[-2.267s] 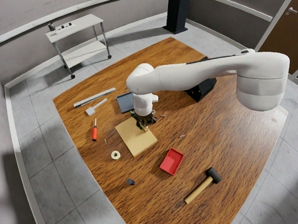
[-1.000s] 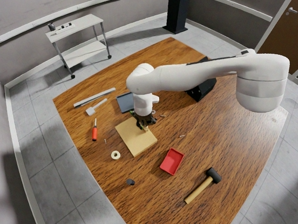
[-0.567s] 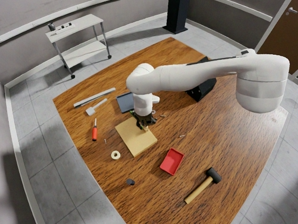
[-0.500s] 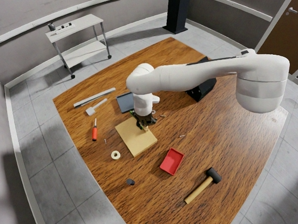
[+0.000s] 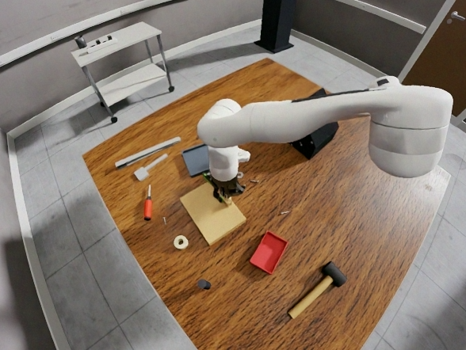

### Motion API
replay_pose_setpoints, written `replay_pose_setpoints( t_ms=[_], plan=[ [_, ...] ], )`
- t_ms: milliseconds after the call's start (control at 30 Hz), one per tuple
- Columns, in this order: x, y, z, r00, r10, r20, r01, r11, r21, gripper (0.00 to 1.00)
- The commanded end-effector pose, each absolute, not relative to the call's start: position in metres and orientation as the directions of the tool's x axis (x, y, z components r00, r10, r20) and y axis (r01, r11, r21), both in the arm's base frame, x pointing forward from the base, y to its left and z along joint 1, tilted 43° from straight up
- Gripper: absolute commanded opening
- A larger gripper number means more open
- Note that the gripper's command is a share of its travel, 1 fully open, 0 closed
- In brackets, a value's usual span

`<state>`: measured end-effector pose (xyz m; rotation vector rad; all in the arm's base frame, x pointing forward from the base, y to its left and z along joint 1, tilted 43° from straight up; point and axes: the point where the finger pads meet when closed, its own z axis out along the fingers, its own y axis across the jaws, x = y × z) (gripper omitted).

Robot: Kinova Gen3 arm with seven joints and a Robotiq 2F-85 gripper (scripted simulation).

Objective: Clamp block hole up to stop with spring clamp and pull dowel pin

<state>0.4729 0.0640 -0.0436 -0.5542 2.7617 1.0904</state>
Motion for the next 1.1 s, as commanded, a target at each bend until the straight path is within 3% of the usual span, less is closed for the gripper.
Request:
replay_pose_setpoints(
  t_ms=[0,1067],
  plan=[
    [0.4735,0.0631,-0.0431,-0.928,-0.286,-0.240,-0.373,0.676,0.636,0.10],
    [0.4735,0.0631,-0.0430,-0.947,-0.247,-0.203,-0.319,0.691,0.649,0.10]
  ],
)
